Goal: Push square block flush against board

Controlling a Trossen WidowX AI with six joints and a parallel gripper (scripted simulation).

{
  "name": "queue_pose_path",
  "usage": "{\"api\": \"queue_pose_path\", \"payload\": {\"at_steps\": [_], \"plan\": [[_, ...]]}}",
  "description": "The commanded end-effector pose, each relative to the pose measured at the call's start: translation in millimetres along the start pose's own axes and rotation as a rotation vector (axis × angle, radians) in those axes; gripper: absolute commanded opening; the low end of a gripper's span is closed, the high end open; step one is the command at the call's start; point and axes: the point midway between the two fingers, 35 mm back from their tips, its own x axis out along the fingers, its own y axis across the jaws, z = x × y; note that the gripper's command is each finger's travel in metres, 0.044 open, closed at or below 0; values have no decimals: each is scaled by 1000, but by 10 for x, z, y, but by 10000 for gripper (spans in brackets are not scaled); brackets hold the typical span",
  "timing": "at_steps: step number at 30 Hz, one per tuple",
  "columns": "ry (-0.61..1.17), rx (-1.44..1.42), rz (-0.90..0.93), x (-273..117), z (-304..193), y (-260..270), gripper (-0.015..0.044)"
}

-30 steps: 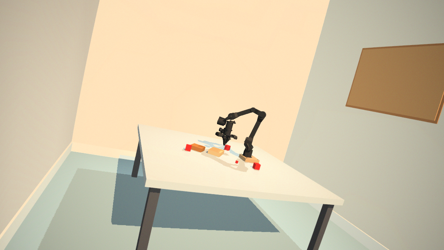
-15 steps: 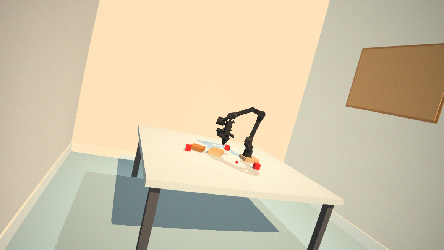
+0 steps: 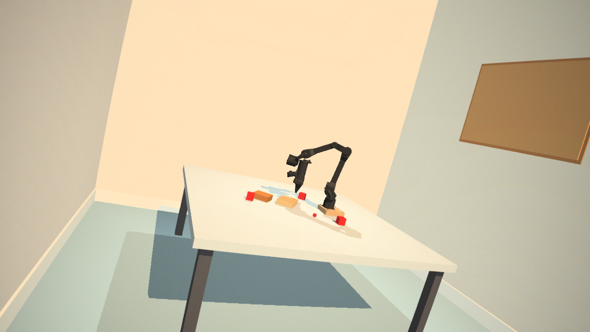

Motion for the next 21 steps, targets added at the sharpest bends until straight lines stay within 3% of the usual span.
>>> {"api": "queue_pose_path", "payload": {"at_steps": [1,17,21], "plan": [[-4,-121,1,-9,34,12,0],[-3,-676,2,-15,95,60,0],[-3,-676,2,-15,95,60,0]]}}
